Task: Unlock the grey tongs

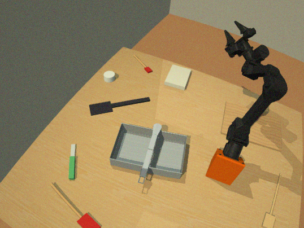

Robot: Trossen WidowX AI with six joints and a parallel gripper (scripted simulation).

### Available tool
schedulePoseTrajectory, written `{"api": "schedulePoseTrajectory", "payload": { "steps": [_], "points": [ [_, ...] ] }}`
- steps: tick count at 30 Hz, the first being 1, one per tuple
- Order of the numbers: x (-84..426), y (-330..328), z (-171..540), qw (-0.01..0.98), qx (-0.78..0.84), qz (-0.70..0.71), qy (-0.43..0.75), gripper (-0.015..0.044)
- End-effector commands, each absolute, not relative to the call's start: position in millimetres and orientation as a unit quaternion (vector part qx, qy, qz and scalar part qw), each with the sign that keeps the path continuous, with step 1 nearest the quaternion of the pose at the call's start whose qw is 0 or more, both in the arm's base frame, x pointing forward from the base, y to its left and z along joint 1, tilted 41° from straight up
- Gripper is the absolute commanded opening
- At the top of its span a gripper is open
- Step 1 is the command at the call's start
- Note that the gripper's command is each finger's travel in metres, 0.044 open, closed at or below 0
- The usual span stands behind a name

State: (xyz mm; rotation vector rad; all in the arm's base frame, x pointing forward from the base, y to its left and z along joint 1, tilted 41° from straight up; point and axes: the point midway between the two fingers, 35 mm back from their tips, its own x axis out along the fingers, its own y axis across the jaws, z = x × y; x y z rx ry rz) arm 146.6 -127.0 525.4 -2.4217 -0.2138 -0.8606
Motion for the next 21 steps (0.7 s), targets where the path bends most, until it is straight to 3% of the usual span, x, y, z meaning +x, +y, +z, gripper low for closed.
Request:
{"api": "schedulePoseTrajectory", "payload": {
  "steps": [1,6,12,21],
  "points": [
    [147.1,-127.6,525.2,0.281,-0.901,-0.321,-0.081,0.0374],
    [159.5,-139.3,516.0,0.352,-0.876,-0.314,-0.102,0.0260],
    [183.4,-164.0,503.0,0.498,-0.798,-0.309,-0.137,0.0260],
    [257.2,-197.9,448.2,0.775,-0.555,-0.250,-0.168,0.0260]
  ]
}}
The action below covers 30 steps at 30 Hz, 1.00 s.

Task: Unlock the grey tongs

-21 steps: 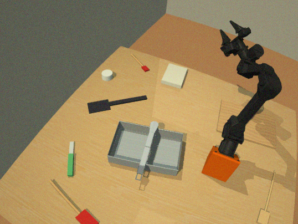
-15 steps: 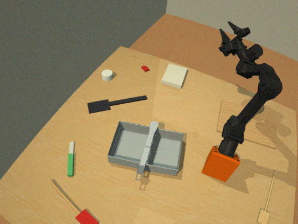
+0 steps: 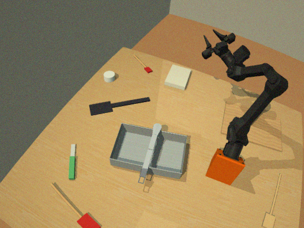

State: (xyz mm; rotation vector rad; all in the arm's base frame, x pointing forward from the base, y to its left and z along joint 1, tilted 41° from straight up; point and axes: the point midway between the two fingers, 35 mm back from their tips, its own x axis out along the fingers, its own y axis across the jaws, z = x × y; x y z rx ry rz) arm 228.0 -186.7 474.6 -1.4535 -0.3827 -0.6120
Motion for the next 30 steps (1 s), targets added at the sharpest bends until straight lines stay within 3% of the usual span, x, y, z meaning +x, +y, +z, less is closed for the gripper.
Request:
{"api": "schedulePoseTrajectory", "payload": {
  "steps": [1,7,14,22,30],
  "points": [
    [267.4,-200.3,439.0,0.803,-0.519,-0.242,-0.166,0.0260],
    [333.3,-203.3,366.7,0.936,-0.271,-0.194,-0.118,0.0260],
    [392.5,-171.3,270.7,0.987,-0.029,-0.160,-0.014,0.0260],
    [422.4,-105.4,149.4,0.952,0.206,-0.180,0.134,0.0260],
    [401.4,-34.0,42.8,0.866,0.336,-0.271,0.251,0.0260]
  ]
}}
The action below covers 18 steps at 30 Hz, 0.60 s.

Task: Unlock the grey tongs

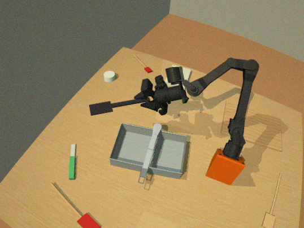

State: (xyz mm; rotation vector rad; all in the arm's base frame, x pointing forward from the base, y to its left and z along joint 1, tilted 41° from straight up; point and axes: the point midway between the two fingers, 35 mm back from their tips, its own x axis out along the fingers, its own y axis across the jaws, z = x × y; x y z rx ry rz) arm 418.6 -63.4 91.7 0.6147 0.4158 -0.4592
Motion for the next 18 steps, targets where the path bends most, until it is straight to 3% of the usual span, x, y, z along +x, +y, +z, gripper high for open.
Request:
{"api": "schedulePoseTrajectory", "payload": {
  "steps": [1,12,18],
  "points": [
    [395.5,-26.0,31.1,0.856,0.344,-0.286,0.261,0.0260],
    [301.3,29.5,-62.2,0.782,0.337,-0.452,0.266,0.0260],
    [294.6,30.9,-65.6,0.781,0.333,-0.460,0.259,0.0260]
  ]
}}
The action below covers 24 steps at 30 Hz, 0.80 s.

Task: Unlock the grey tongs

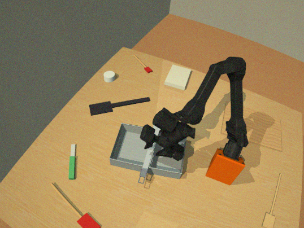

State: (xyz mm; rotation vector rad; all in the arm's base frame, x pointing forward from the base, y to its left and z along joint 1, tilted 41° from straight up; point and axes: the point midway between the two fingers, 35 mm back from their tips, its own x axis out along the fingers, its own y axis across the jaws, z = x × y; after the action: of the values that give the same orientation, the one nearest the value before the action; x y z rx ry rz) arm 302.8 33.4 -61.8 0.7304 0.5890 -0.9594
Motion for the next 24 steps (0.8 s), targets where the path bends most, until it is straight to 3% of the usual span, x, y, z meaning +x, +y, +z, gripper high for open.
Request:
{"api": "schedulePoseTrajectory", "payload": {
  "steps": [1,24],
  "points": [
    [294.6,30.9,-65.6,0.781,0.333,-0.460,0.259,0.0260],
    [295.0,27.8,-79.2,0.781,0.333,-0.461,0.260,0.0260]
  ]
}}
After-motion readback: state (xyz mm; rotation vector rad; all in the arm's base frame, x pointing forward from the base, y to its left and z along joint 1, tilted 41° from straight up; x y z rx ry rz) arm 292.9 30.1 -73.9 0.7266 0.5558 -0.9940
